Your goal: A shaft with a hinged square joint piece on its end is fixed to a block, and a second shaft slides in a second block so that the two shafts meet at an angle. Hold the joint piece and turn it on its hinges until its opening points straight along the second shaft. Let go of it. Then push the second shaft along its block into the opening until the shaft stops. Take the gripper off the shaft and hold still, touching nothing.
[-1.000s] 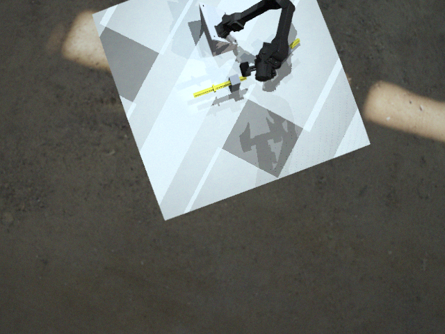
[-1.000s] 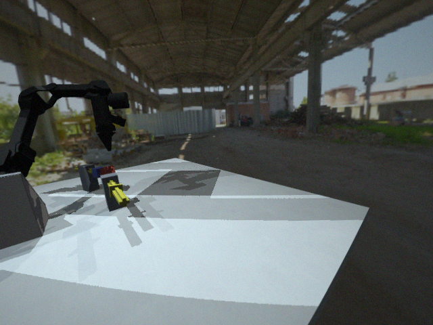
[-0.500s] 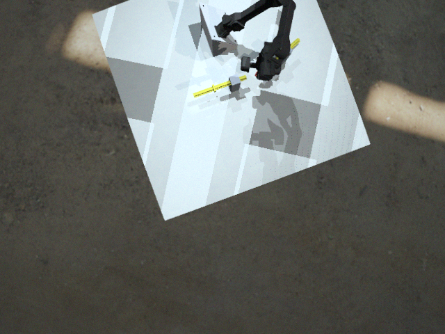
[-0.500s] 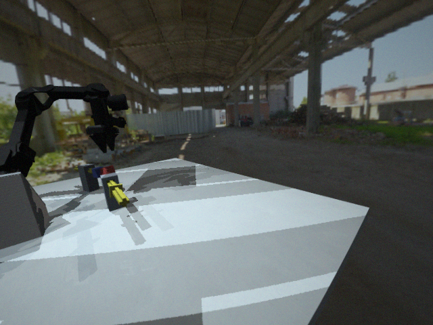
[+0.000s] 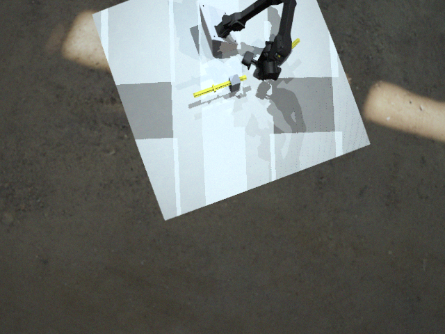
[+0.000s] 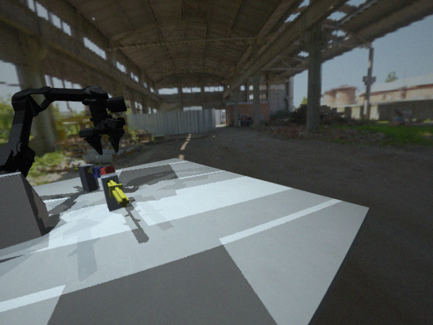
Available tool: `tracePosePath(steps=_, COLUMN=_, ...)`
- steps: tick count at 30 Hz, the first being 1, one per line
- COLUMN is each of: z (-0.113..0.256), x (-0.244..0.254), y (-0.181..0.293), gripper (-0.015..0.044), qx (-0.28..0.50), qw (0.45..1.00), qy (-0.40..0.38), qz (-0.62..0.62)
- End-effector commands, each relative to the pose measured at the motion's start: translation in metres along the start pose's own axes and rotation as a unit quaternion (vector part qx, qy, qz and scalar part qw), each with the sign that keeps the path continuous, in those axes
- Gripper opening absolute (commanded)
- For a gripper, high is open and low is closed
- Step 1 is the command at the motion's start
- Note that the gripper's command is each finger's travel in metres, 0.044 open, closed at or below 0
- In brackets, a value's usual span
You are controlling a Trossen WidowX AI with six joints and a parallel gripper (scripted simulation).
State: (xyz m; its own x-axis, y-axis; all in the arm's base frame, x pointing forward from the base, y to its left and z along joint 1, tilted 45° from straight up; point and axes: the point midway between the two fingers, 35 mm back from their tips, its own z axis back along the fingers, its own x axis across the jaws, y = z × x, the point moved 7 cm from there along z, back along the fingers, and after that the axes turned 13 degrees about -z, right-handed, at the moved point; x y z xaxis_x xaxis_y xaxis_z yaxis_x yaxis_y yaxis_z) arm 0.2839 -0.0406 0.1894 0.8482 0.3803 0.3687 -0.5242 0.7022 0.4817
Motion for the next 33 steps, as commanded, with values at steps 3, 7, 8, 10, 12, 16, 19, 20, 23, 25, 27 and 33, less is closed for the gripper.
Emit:
tracePosePath(steps=3, z=-0.004, x=0.0, y=0.004, gripper=0.044, qx=-0.014, qw=0.997, qy=0.001, qz=-0.081)
tracePosePath(steps=7, z=-0.005, x=0.001, y=0.006, gripper=0.044, qx=-0.023, qw=0.991, qy=-0.001, qz=-0.129)
tracePosePath(steps=8, z=-0.006, x=0.001, y=0.006, gripper=0.044, qx=-0.025, qw=0.99, qy=-0.001, qz=-0.142)
tracePosePath(steps=10, z=-0.006, x=0.001, y=0.007, gripper=0.044, qx=-0.029, qw=0.986, qy=-0.003, qz=-0.165)
tracePosePath(steps=12, z=-0.007, x=0.001, y=0.008, gripper=0.044, qx=-0.033, qw=0.982, qy=-0.005, qz=-0.187)
tracePosePath(steps=16, z=-0.007, x=0.001, y=0.008, gripper=0.044, qx=-0.034, qw=0.98, qy=-0.005, qz=-0.195)
tracePosePath(steps=19, z=-0.008, x=0.001, y=0.008, gripper=0.044, qx=-0.034, qw=0.98, qy=-0.005, qz=-0.195)
tracePosePath(steps=20, z=-0.011, x=0.002, y=0.008, gripper=0.044, qx=-0.034, qw=0.98, qy=-0.005, qz=-0.195)
tracePosePath(steps=23, z=-0.025, x=0.003, y=0.009, gripper=0.044, qx=-0.035, qw=0.98, qy=-0.005, qz=-0.195)
tracePosePath(steps=25, z=-0.035, x=0.004, y=0.01, gripper=0.044, qx=-0.035, qw=0.98, qy=-0.005, qz=-0.195)
tracePosePath(steps=27, z=-0.045, x=0.005, y=0.011, gripper=0.044, qx=-0.035, qw=0.98, qy=-0.005, qz=-0.195)
tracePosePath(steps=33, z=-0.074, x=0.005, y=0.017, gripper=0.044, qx=-0.034, qw=0.98, qy=-0.006, qz=-0.195)
